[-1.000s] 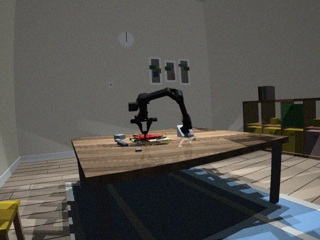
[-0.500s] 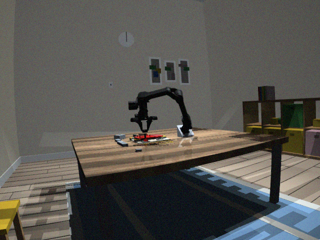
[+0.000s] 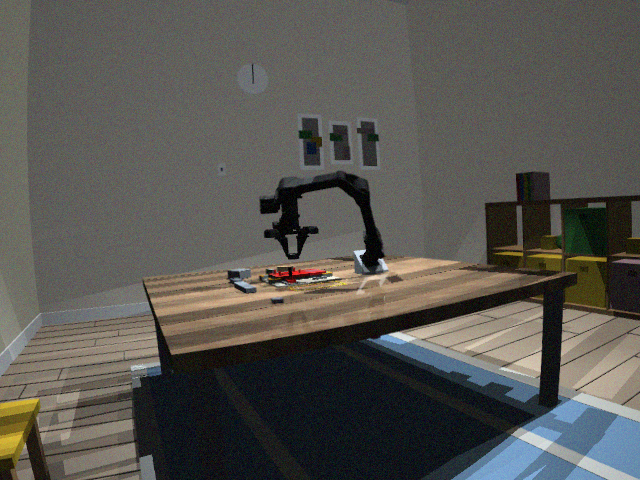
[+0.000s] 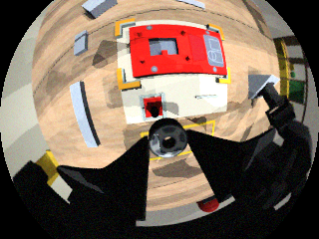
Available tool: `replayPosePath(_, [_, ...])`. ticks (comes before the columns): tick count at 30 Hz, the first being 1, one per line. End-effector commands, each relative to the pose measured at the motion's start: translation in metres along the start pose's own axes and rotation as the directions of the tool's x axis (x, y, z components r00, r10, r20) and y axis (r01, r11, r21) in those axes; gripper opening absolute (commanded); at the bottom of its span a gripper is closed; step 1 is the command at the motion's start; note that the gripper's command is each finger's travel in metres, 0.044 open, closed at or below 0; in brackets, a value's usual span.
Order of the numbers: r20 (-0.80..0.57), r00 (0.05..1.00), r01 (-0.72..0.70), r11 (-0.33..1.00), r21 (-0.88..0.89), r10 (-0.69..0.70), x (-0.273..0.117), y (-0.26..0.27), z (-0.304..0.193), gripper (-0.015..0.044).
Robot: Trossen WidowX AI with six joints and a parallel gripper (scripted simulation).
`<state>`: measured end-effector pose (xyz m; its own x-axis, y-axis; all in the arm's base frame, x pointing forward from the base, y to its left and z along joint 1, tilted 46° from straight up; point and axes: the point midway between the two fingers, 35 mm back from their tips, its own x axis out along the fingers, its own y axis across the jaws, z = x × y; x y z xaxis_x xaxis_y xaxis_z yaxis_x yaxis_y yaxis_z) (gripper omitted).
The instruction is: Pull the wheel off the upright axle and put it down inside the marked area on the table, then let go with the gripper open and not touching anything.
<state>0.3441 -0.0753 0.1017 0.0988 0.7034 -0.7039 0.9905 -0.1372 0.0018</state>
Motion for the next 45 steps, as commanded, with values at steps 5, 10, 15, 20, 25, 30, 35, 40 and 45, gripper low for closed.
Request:
replayPosePath(5, [0.0, 1.0, -0.009, 1.0, -0.005, 0.009, -0.005, -0.015, -0.032, 0.0])
replayPosePath(10, [-0.001, 1.0, -0.009, 1.0, -0.005, 0.009, -0.006, -0.026, -0.049, 0.0])
replayPosePath(15, [-0.001, 1.0, -0.008, 1.0, -0.005, 0.008, -0.007, -0.037, -0.066, 0.0])
replayPosePath(20, [-0.002, 1.0, -0.008, 1.0, -0.005, 0.008, -0.007, -0.048, -0.079, 0.0])
replayPosePath(25, [-0.002, 1.0, -0.008, 1.0, -0.005, 0.008, -0.004, -0.049, -0.08, 0.0])
replayPosePath(30, [-0.002, 1.0, -0.008, 1.0, -0.005, 0.008, 0.009, -0.048, -0.08, 0.0])
replayPosePath(35, [-0.001, 1.0, -0.008, 1.0, -0.005, 0.008, 0.018, -0.047, -0.08, 0.0])
replayPosePath(40, [0.001, 1.0, -0.009, 1.0, -0.005, 0.009, 0.041, -0.045, -0.079, 0.0])
replayPosePath(45, [0.0, 1.0, -0.01, 1.0, -0.006, 0.01, 0.066, -0.045, -0.08, 0.0])
